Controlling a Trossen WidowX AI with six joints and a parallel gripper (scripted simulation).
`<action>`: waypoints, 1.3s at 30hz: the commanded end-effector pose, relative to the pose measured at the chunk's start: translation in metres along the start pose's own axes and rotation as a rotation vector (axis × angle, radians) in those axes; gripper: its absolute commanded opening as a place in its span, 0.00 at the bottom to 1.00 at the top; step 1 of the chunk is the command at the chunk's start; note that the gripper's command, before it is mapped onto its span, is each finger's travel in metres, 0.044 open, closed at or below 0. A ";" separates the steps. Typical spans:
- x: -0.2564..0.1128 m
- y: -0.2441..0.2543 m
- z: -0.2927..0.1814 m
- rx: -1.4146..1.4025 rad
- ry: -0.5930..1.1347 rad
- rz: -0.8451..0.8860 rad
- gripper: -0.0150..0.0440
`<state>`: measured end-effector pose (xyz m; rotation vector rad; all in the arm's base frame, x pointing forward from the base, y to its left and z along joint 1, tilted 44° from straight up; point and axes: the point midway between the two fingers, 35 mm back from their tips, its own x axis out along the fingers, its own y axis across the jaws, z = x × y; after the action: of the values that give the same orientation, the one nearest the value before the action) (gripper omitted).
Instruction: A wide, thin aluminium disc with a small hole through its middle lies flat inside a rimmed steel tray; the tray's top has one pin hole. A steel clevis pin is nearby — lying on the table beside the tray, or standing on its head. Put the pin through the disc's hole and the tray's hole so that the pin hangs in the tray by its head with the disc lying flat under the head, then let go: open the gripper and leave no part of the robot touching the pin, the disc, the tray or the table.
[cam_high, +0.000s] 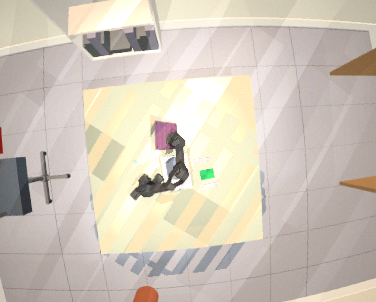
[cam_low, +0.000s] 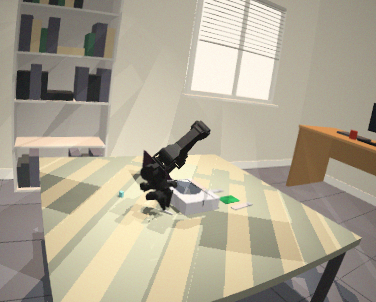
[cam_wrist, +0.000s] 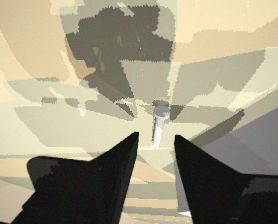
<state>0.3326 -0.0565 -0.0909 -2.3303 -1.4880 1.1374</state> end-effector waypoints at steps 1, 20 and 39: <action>0.006 -0.002 0.003 0.010 0.004 -0.004 0.53; 0.017 -0.003 0.007 0.010 0.004 -0.005 0.53; 0.017 -0.003 0.007 0.010 0.004 -0.005 0.25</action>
<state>0.3296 -0.0436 -0.1032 -2.3227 -1.4875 1.1383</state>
